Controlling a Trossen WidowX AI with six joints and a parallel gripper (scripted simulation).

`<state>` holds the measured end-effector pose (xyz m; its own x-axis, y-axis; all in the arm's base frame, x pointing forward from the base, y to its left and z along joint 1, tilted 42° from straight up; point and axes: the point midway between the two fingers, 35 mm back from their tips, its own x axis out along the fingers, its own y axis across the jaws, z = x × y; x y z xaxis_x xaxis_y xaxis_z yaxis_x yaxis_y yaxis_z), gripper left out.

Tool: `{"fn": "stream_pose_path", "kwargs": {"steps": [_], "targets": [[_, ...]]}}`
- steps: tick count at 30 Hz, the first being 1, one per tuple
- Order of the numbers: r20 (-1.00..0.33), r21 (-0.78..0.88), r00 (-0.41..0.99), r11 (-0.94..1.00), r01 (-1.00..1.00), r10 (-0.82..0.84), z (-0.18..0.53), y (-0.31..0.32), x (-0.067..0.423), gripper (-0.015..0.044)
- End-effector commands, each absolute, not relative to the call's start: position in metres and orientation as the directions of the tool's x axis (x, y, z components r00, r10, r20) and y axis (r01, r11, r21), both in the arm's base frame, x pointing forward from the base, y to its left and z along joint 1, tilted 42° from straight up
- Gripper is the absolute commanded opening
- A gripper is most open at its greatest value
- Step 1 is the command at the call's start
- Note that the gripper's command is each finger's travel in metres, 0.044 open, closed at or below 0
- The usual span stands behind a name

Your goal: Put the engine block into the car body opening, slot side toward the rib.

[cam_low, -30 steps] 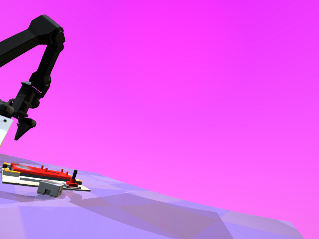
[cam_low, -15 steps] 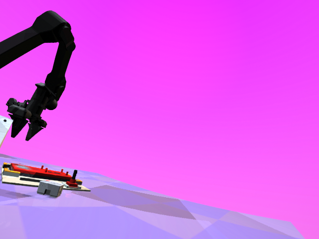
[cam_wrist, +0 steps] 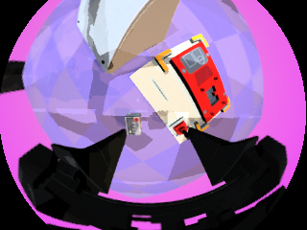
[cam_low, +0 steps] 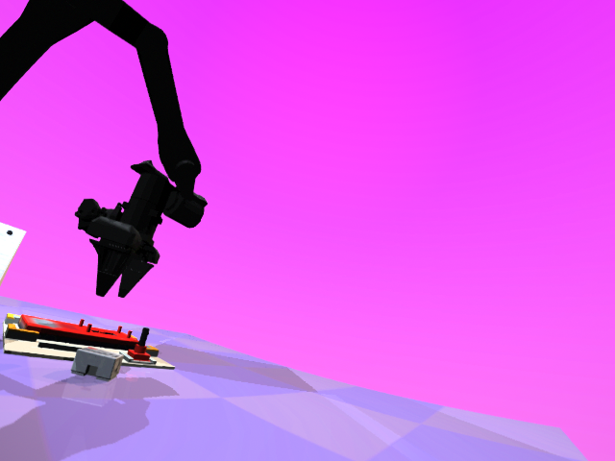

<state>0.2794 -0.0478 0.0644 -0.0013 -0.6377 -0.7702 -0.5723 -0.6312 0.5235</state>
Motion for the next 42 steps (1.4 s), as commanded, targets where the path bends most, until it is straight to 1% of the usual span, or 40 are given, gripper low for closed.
{"fn": "stream_pose_path", "kwargs": {"steps": [1, 11, 16, 42], "targets": [[-0.739, 0.556, -0.013, -0.599, -0.576, -0.674, 0.096, -0.090, 0.272, 0.0440], [-0.739, 0.556, -0.013, -0.598, -0.576, -0.674, 0.100, -0.094, 0.275, 0.0440], [-0.738, 0.557, -0.013, -0.598, -0.577, -0.675, 0.074, -0.118, 0.275, 0.0440], [-0.737, 0.558, -0.013, -0.597, -0.577, -0.676, 0.046, -0.141, 0.274, 0.0440]]}}
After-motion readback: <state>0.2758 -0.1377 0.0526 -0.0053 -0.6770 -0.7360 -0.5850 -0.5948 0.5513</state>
